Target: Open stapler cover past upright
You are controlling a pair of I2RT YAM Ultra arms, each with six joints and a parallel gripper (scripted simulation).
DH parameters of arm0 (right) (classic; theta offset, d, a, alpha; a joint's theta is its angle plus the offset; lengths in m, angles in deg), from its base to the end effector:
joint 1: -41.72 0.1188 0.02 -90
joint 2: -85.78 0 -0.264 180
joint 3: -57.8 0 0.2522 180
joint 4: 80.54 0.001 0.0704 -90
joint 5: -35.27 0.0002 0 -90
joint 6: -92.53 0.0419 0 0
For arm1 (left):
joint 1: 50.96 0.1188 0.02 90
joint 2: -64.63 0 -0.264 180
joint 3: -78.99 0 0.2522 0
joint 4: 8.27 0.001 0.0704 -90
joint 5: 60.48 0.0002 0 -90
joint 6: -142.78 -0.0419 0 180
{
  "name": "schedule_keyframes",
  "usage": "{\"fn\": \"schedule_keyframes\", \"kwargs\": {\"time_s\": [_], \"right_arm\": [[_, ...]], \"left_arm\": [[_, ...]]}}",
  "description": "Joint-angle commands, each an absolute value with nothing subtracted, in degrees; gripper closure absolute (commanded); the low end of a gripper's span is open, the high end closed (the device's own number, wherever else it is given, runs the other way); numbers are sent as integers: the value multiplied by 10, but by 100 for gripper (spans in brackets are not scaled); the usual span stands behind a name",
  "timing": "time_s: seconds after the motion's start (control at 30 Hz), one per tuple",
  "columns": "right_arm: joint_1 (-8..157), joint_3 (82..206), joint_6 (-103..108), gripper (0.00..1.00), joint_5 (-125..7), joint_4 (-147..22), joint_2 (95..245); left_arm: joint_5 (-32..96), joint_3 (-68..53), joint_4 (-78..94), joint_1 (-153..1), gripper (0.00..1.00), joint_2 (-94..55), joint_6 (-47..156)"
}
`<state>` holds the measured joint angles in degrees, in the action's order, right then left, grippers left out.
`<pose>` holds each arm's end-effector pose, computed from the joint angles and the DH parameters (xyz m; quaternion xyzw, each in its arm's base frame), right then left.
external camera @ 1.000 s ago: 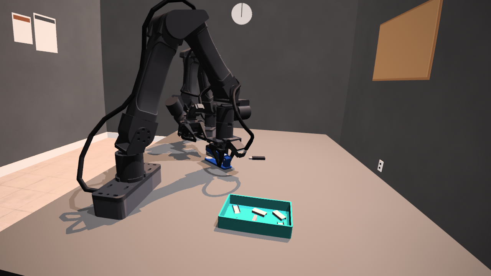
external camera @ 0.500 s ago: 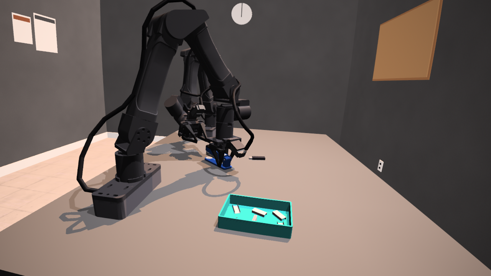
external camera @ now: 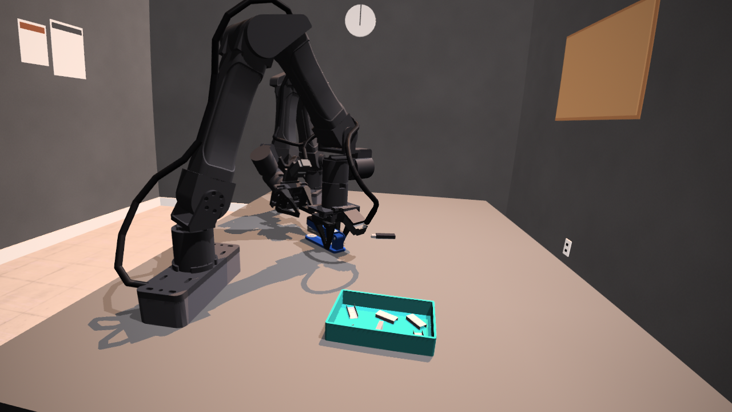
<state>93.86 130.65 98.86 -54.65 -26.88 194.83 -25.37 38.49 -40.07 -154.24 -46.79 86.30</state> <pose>0.1894 0.2451 0.1071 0.3761 0.9266 0.0010 0.0010 -0.0282 -0.2729 0.0664 0.2959 0.7707 -0.2012 0.5273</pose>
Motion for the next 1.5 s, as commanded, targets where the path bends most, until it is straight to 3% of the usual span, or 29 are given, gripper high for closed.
{"fn": "schedule_keyframes", "kwargs": {"time_s": [0.0,1.3,1.33,1.47], "right_arm": [[937,1308,992,72,-547,-271,1945],[937,1308,992,72,-547,-271,1945],[937,1308,992,72,-547,-271,1945],[937,1308,992,72,-547,-271,1945]], "left_arm": [[-245,370,-427,-1529,54,-481,845],[-193,328,-510,-1461,54,-557,782],[-193,328,-509,-1461,63,-557,782],[-193,328,-509,-1461,67,-557,782]]}}
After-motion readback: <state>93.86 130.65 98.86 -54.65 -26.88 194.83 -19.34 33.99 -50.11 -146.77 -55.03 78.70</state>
